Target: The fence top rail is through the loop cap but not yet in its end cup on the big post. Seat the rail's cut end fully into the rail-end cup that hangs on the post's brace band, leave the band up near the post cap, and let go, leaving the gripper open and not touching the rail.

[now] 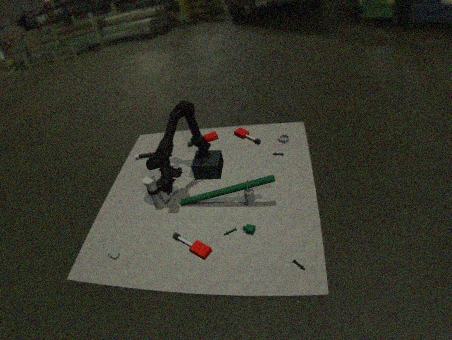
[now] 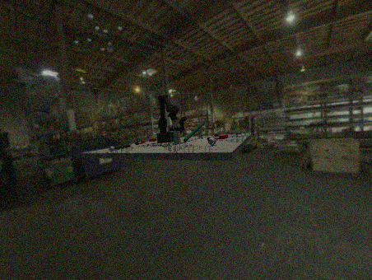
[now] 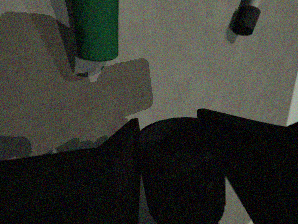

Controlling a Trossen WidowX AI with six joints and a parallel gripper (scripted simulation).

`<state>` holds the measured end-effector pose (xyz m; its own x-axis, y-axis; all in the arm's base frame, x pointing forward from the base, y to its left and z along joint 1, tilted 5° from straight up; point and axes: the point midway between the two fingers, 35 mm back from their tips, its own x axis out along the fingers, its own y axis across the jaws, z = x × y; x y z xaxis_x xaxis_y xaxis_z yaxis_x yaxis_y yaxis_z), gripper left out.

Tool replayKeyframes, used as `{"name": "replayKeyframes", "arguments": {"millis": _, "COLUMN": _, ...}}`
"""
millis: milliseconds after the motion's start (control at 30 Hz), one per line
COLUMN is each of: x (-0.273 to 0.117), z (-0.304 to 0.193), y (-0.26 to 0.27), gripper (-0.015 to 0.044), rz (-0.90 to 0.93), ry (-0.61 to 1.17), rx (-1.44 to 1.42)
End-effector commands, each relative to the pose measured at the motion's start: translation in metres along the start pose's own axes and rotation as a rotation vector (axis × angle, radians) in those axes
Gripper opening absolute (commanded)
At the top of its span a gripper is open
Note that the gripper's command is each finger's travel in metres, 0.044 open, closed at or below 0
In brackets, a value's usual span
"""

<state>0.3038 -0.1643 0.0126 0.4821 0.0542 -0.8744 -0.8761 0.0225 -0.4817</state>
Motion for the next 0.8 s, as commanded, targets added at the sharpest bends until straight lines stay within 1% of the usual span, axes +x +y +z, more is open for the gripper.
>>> {"name": "replayKeyframes", "arguments": {"millis": 0, "x": 0.0013, "z": -0.0004, "y": -0.0024, "gripper": 0.0000, "rz": 0.000, "ry": 0.018, "rx": 0.024}}
{"name": "replayKeyframes", "arguments": {"millis": 300, "x": 0.0040, "z": -0.0006, "y": -0.0074, "gripper": 0.0000, "rz": -0.001, "ry": 0.048, "rx": 0.077}}
{"name": "replayKeyframes", "arguments": {"millis": 767, "x": 0.0025, "z": -0.0005, "y": -0.0047, "gripper": 0.0000, "rz": -0.001, "ry": 0.032, "rx": 0.049}}
